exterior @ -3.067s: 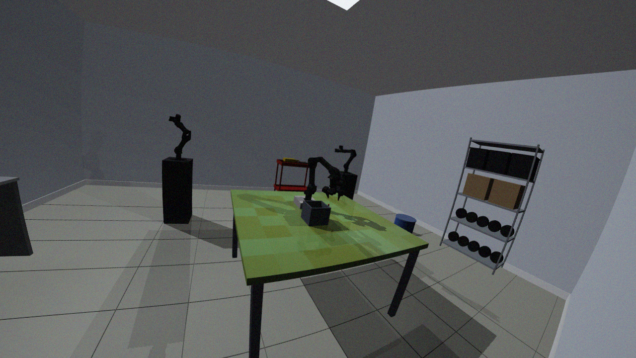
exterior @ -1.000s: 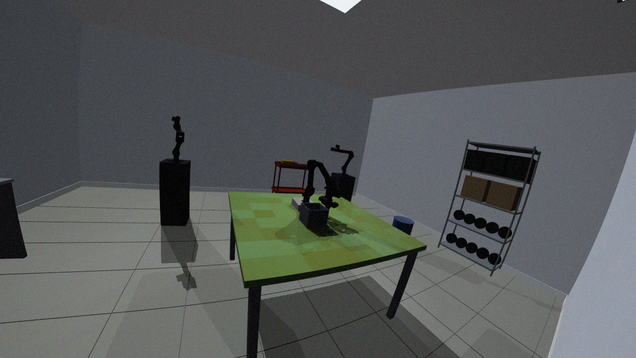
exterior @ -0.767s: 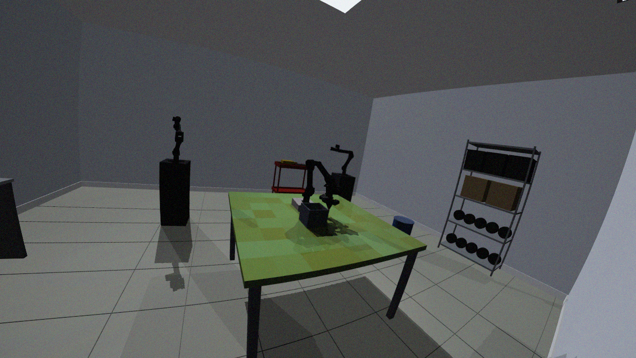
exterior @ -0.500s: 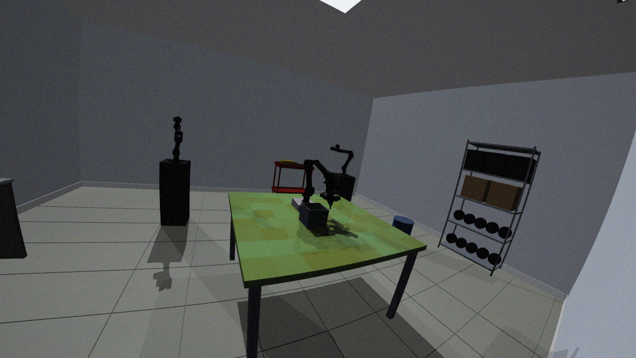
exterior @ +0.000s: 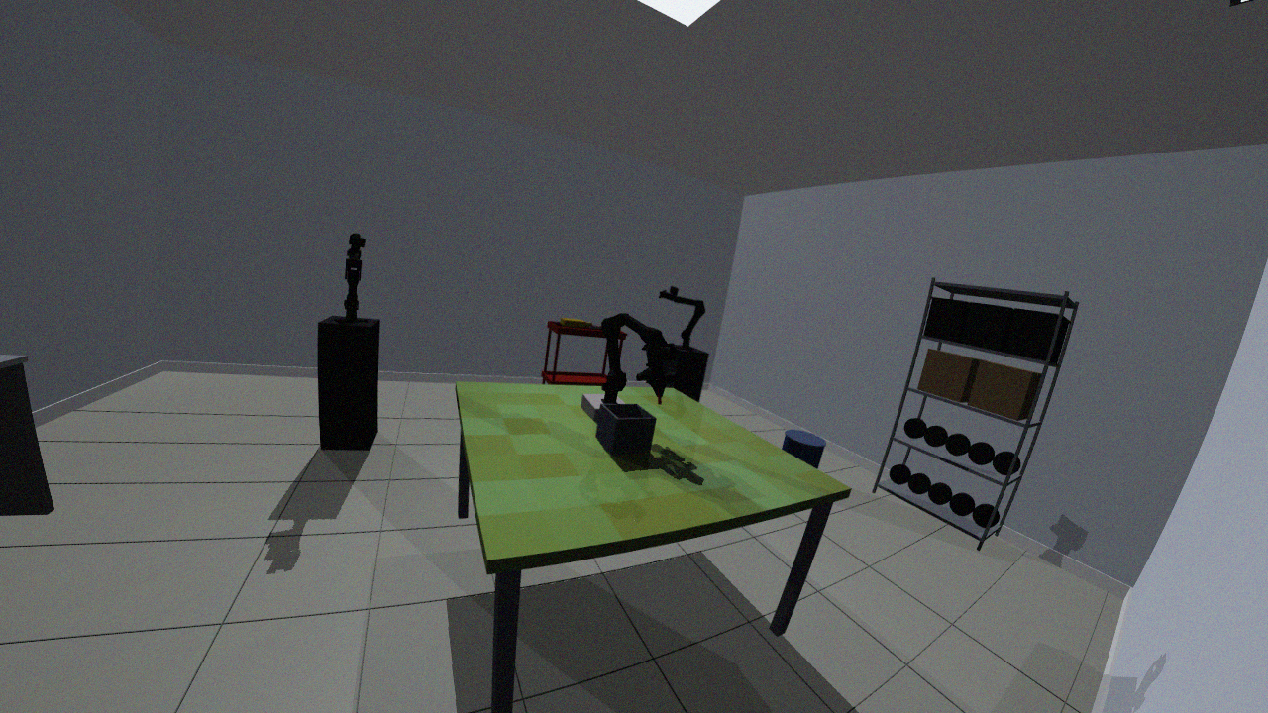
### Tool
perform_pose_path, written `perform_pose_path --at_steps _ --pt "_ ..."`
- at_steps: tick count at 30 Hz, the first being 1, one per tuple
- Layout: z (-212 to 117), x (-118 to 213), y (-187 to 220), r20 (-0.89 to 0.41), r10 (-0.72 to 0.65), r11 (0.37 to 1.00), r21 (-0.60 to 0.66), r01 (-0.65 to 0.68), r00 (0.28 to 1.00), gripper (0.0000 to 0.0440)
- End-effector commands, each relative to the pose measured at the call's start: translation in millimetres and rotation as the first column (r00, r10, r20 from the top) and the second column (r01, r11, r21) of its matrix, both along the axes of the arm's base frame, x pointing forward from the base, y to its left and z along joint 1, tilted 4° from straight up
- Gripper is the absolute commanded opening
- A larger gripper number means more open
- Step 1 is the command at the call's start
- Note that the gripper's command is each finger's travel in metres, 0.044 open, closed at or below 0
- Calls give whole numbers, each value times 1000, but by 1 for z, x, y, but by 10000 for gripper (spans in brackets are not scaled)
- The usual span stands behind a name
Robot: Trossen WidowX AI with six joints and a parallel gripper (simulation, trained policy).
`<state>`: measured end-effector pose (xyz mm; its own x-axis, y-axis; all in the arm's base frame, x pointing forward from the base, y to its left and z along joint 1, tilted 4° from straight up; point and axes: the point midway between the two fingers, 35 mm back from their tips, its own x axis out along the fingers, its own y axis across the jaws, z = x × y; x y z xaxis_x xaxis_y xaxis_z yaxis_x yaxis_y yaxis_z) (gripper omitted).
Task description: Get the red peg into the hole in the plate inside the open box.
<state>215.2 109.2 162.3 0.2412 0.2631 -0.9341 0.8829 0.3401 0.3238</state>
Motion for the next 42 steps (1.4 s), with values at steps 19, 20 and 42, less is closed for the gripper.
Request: perform_pose_path --at_steps 19,20,42 --pt "37 23 -80 64 -124 980 -151 132 990 0" --pt "36 24 -83 60 -129 978 -156 137 990 0" --pt "23 49 -135 -14 -201 963 -188 195 979 0"
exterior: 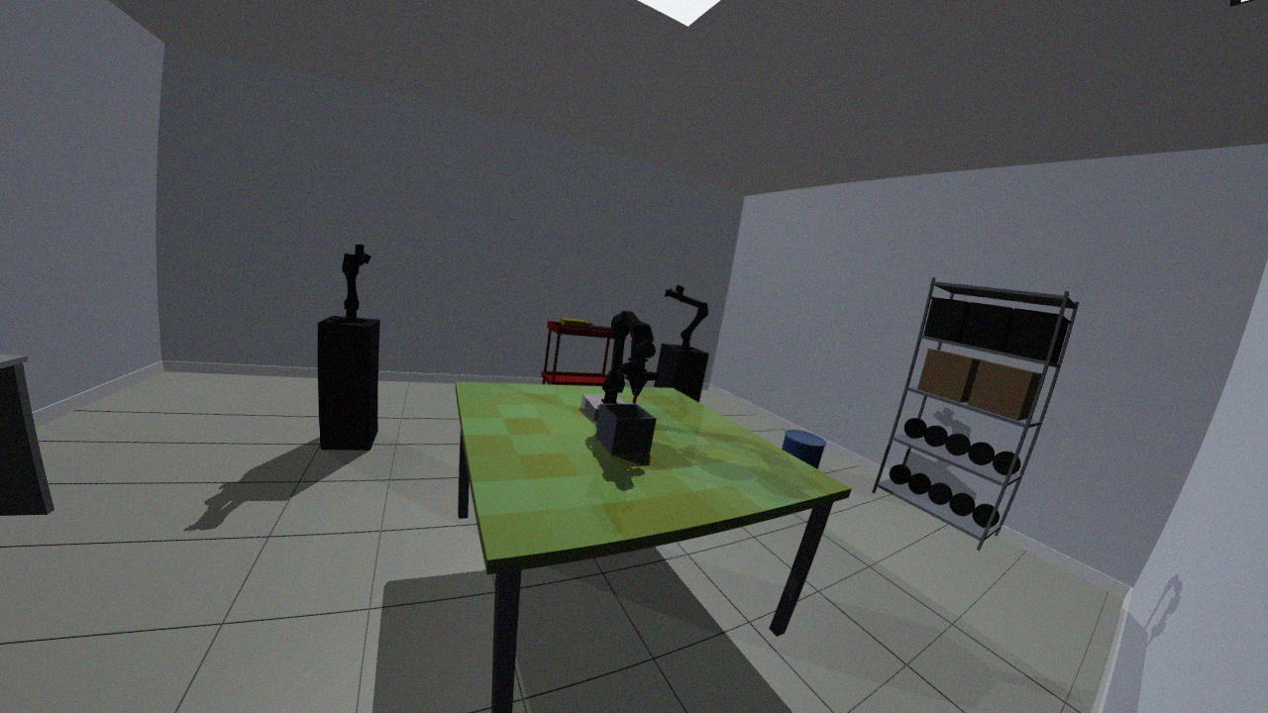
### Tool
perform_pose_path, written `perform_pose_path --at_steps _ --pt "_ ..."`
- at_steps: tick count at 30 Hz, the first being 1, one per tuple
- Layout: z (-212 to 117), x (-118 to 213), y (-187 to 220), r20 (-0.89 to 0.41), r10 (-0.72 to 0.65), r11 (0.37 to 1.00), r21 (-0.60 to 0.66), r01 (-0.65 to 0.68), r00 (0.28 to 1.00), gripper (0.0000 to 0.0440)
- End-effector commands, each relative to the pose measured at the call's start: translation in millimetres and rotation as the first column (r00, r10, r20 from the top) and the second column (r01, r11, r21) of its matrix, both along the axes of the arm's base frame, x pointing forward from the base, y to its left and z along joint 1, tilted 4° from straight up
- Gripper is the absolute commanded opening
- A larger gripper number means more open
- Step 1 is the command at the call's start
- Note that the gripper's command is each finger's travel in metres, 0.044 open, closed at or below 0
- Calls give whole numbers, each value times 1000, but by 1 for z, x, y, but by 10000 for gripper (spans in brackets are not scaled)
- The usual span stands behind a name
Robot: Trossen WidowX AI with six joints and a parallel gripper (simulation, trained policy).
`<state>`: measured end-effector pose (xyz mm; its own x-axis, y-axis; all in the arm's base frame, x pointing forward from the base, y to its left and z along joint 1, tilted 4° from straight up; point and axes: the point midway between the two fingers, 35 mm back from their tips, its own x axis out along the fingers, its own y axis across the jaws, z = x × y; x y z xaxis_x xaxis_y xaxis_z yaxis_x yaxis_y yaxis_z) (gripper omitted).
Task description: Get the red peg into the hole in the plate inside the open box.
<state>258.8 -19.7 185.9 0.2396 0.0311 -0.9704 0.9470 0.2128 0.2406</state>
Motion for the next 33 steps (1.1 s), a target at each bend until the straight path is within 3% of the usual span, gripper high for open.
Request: perform_pose_path --at_steps 1,33 --pt "-2 7 -8 -3 -4 1000 5 4 1000 0" --pt "-71 48 -43 -63 34 998 47 -31 997 0"
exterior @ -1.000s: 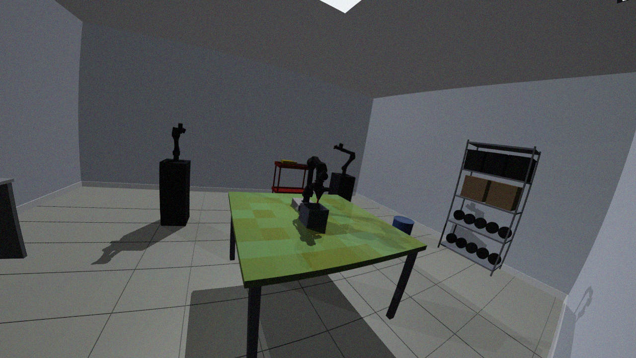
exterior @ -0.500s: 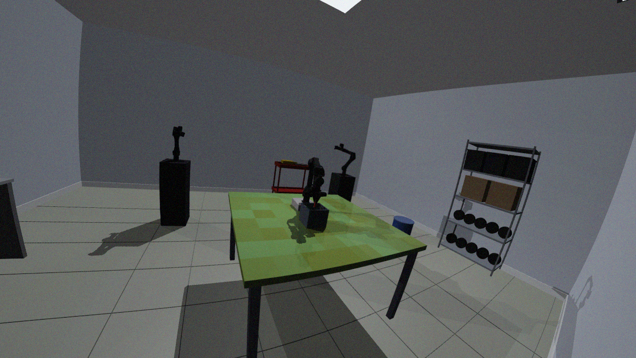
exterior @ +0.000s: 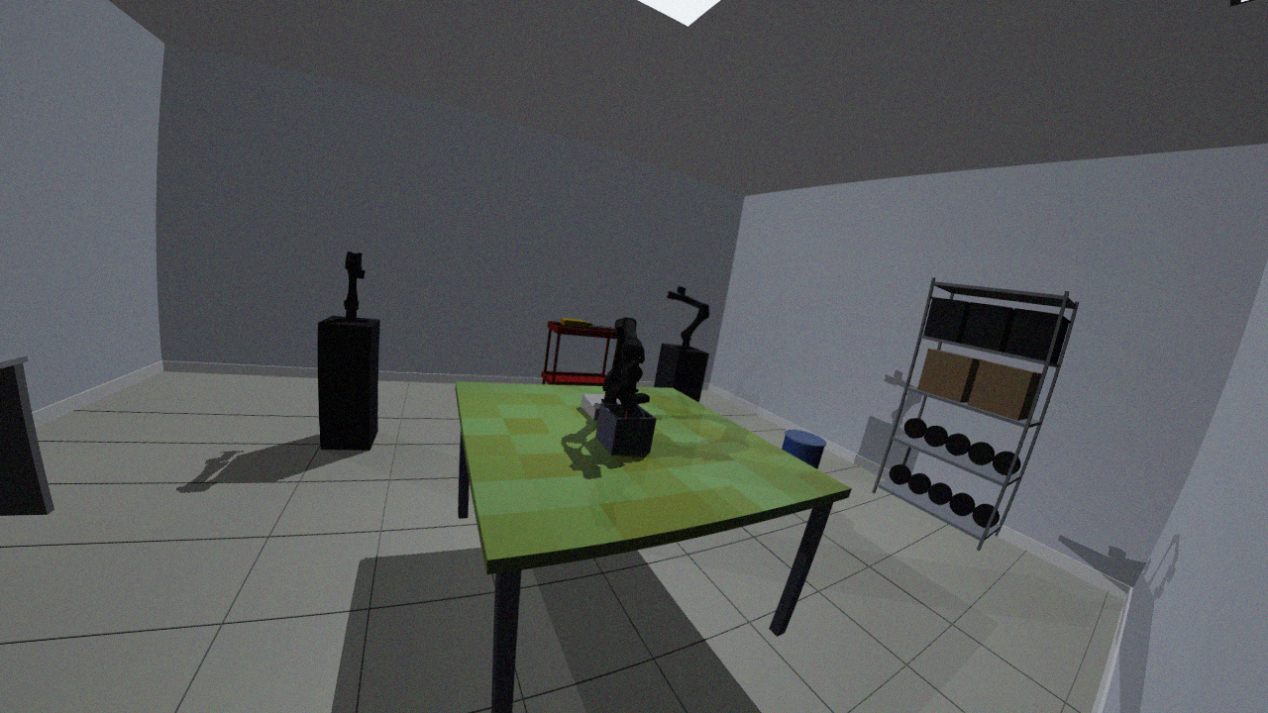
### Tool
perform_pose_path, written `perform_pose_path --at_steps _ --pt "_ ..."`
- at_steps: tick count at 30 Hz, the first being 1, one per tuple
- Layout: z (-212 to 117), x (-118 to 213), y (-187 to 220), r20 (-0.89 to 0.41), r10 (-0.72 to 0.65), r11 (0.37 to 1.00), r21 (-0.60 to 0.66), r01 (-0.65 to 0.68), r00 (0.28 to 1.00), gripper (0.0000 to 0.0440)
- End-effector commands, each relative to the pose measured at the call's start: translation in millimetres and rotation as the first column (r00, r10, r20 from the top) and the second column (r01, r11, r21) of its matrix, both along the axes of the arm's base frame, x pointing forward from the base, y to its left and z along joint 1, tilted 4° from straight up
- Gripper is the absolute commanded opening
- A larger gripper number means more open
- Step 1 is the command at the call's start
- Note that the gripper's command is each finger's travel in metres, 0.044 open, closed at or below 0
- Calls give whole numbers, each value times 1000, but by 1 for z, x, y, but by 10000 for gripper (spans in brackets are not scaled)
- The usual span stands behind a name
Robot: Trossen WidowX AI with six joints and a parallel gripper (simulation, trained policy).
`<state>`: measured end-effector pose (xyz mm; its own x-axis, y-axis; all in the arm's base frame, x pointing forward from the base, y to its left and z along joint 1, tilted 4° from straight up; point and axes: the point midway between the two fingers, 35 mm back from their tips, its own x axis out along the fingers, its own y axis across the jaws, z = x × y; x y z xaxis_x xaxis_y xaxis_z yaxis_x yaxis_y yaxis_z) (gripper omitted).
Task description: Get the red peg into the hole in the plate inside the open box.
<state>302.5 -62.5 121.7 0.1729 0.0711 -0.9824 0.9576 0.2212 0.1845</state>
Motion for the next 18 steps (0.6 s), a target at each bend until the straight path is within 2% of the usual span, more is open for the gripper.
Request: perform_pose_path --at_steps 1,15,17,18 --pt "-9 5 0 3 20 1000 11 -20 1000 0" --pt "-44 15 1 -24 88 996 7 -88 996 1" --pt "-46 17 1 -29 96 995 4 -96 995 10" --pt "-46 17 1 -31 101 995 4 -100 994 30"
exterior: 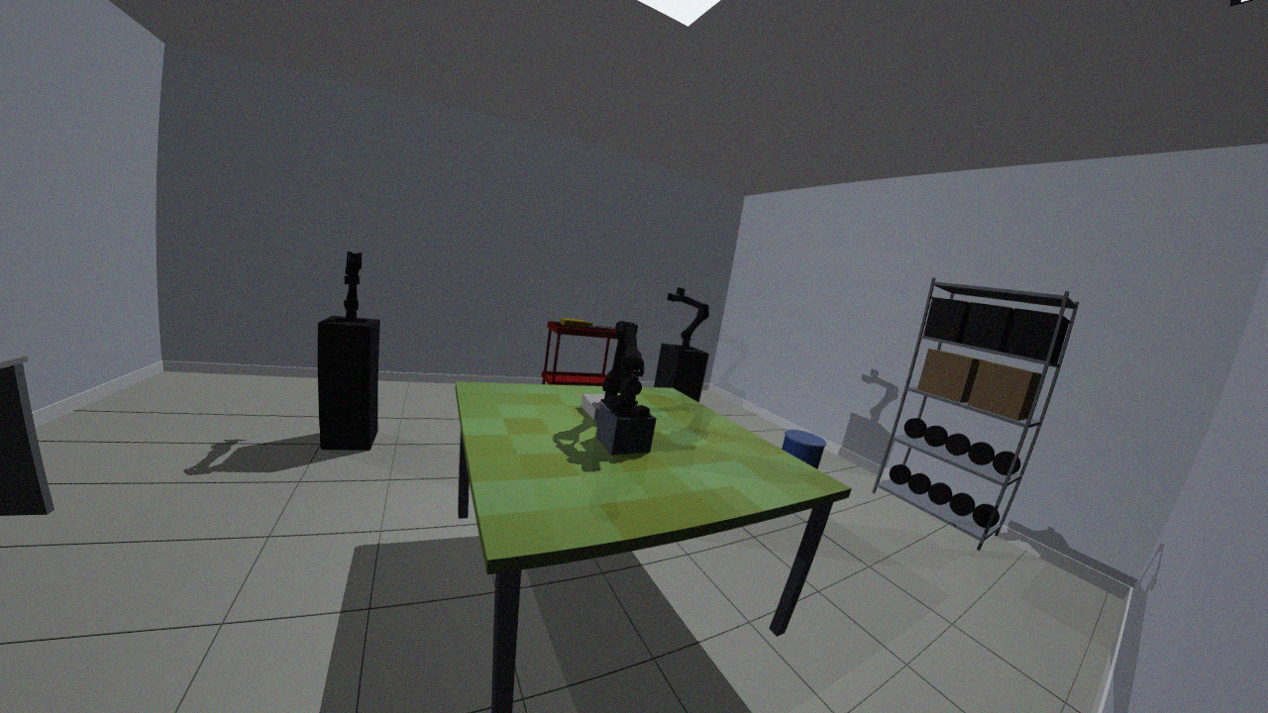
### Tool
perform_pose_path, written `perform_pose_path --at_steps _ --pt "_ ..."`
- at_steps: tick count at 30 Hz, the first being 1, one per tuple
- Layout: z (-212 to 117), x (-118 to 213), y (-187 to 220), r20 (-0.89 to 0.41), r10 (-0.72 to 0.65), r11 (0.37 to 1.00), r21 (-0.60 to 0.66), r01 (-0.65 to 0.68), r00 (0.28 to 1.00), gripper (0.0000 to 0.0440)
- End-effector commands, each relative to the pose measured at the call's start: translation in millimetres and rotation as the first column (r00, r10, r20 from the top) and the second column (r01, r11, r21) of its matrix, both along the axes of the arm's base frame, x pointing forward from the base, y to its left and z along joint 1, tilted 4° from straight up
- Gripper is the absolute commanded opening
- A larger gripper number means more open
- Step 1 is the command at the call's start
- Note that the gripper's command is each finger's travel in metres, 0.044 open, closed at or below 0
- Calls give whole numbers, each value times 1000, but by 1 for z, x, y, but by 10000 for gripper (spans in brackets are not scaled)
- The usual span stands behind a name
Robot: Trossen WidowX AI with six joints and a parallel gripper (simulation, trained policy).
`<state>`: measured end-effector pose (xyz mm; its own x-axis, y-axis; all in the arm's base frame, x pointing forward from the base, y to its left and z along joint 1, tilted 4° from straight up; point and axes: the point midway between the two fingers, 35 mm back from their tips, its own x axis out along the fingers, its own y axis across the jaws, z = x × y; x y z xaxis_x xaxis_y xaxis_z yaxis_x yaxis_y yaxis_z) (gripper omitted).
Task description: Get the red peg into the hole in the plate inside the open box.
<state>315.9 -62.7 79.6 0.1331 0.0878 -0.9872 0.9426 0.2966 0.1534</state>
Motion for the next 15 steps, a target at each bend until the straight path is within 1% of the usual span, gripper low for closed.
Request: perform_pose_path --at_steps 1,4,6,15 --pt "-5 4 2 -1 25 1000 2 -25 1000 51" --pt "-9 2 4 -21 36 999 12 -35 999 108" --pt "-10 1 5 -30 40 999 19 -39 999 129" --pt "2 4 -1 -31 29 998 62 -27 999 121"
